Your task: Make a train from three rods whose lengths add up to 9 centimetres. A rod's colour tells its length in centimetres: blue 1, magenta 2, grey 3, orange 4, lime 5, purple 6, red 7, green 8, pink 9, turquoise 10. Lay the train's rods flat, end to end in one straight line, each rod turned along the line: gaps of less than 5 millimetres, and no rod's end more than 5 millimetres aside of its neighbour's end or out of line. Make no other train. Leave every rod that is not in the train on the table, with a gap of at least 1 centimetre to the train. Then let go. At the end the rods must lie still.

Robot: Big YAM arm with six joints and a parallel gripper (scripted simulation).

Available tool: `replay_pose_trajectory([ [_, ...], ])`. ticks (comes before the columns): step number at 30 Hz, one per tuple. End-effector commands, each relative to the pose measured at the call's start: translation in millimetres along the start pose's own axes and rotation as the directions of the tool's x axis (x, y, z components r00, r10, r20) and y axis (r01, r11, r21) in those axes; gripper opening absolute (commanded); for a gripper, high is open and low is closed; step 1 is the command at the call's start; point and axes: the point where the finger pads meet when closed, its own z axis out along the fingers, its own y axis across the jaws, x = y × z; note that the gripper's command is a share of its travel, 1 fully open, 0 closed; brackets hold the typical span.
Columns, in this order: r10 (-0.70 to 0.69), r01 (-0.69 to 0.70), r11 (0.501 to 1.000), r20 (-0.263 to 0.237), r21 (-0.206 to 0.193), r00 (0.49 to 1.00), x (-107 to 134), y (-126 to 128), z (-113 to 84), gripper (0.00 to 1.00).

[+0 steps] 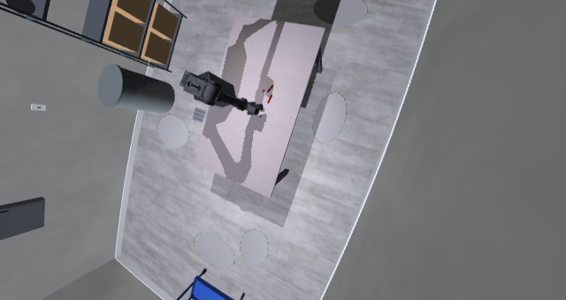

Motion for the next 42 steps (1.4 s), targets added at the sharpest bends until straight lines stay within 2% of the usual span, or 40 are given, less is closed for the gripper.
replay_pose_trajectory([
  [1,0.003,-0.003,1.0,0.016,0.004,1.0,-4,-6,2.7,0.04],
  [17,0.003,-0.003,1.0,0.017,0.004,1.0,-5,-6,2.2,0.04],
  [19,0.003,-0.003,1.0,0.035,0.012,0.999,-14,-10,-9.3,0.04],
  [21,0.003,-0.003,1.0,0.014,0.003,1.0,-4,-6,-15.1,0.04],
  [25,0.002,-0.002,1.0,0.016,0.004,1.0,-5,-6,-36.7,0.04],
  [27,0.002,-0.002,1.0,0.016,0.004,1.0,-5,-6,-36.7,0.04],
  [36,0.003,-0.003,1.0,0.019,0.005,1.0,-5,-6,-97.5,0.04],
  [39,0.003,-0.003,1.0,0.019,0.005,1.0,-4,-6,-105.8,0.04],
  [41,0.003,-0.003,1.0,-0.015,-0.011,1.0,7,-1,-96.6,0.04],
  [42,0.003,-0.003,1.0,-0.015,-0.011,1.0,7,-1,-96.7,0.04],
])
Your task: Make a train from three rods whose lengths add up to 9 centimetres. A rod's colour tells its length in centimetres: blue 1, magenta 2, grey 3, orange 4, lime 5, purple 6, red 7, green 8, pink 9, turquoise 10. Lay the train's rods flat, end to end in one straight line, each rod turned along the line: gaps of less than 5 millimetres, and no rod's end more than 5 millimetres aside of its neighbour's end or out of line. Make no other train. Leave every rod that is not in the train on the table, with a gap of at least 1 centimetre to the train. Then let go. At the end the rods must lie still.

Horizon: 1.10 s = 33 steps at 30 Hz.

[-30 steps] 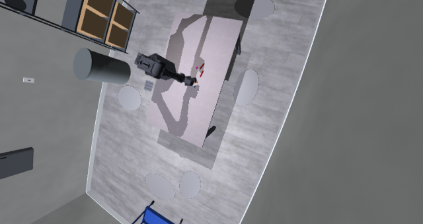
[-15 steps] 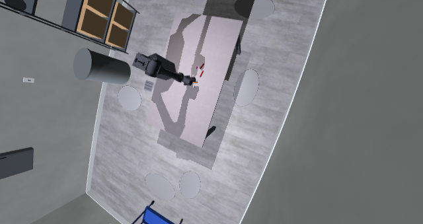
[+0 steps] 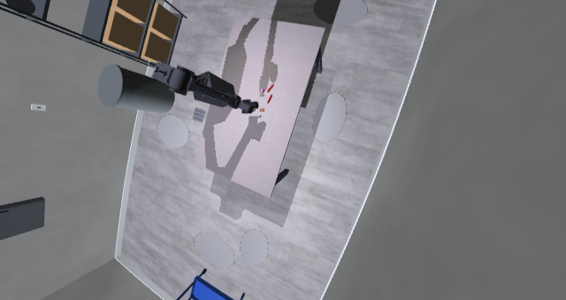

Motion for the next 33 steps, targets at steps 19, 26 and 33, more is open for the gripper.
replay_pose_trajectory([
  [19,0.003,-0.004,1.0,-0.02,-0.013,1.0,10,0,0.2,0.04],
  [26,0.003,-0.004,1.0,-0.02,-0.012,1.0,10,0,0.1,0.04],
  [33,0.003,-0.003,1.0,-0.016,-0.011,1.0,9,0,7.4,0.04],
])
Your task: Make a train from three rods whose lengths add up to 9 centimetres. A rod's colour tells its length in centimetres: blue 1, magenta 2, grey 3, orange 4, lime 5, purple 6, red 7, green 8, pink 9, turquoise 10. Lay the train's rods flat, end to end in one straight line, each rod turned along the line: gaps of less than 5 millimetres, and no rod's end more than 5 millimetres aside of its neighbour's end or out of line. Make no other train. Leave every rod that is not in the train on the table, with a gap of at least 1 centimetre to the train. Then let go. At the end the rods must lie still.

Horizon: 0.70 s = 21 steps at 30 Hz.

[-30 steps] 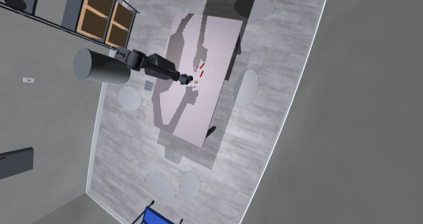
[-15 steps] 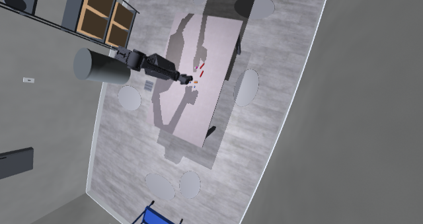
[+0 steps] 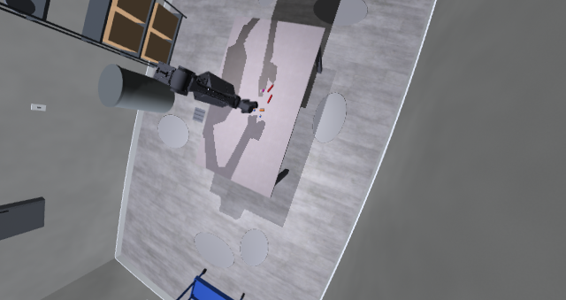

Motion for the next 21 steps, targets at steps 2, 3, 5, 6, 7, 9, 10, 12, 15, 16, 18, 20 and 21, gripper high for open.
replay_pose_trajectory([
  [2,0.003,-0.003,1.0,0.013,0.002,1.0,-3,-5,4.8,0.04],
  [3,0.003,-0.003,1.0,0.013,0.002,1.0,-3,-5,4.8,0.04],
  [5,0.003,-0.003,1.0,0.016,0.004,1.0,-5,-6,8.2,0.04],
  [6,0.003,-0.003,1.0,0.016,0.004,1.0,-5,-6,10.5,0.04],
  [7,0.003,-0.003,1.0,0.016,0.004,1.0,-5,-6,13.2,0.04],
  [9,0.003,-0.003,1.0,0.015,0.003,1.0,-5,-5,19.6,0.04],
  [10,0.003,-0.003,1.0,0.014,0.003,1.0,-5,-5,23.3,0.04],
  [12,0.003,-0.003,1.0,0.013,0.002,1.0,-4,-4,31.4,0.04],
  [15,0.003,-0.003,1.0,0.012,0.002,1.0,-4,-3,44.8,0.04],
  [16,0.003,-0.003,1.0,0.011,0.001,1.0,-4,-3,49.4,0.04],
  [18,0.003,-0.003,1.0,0.011,0.001,1.0,-4,-2,58.4,0.04],
  [20,0.003,-0.003,1.0,0.011,0.001,1.0,-4,-2,58.4,0.04],
  [21,0.003,-0.003,1.0,0.011,0.001,1.0,-4,-2,62.7,0.04],
])
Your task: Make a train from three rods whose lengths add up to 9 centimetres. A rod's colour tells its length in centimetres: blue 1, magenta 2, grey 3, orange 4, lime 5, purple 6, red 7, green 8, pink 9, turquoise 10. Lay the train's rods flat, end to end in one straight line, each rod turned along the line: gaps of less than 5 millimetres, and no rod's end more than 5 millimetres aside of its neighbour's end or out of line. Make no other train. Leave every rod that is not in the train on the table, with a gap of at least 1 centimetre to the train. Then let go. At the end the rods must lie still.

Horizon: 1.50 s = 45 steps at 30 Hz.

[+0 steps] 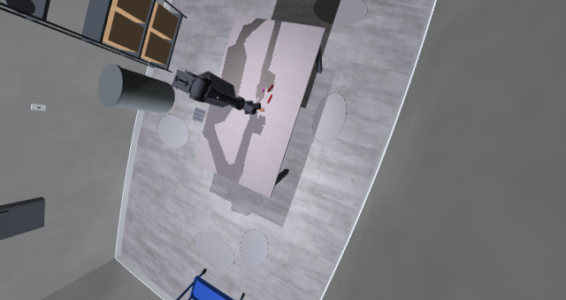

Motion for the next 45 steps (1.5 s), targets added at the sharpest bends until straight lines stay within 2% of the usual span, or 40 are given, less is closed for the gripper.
replay_pose_trajectory([
  [1,0.002,-0.003,1.0,0.025,0.008,1.0,-9,-3,8.5,0.04],
  [6,0.002,-0.002,1.0,0.025,0.007,1.0,-10,-3,24.5,0.04],
  [11,0.002,-0.002,1.0,0.025,0.007,1.0,-10,-2,31.1,0.04],
  [14,0.002,-0.002,1.0,0.047,0.017,0.999,-20,-6,24.2,0.04],
  [45,0.002,-0.002,1.0,0.04,0.014,0.999,-18,-5,24.2,0.04],
])
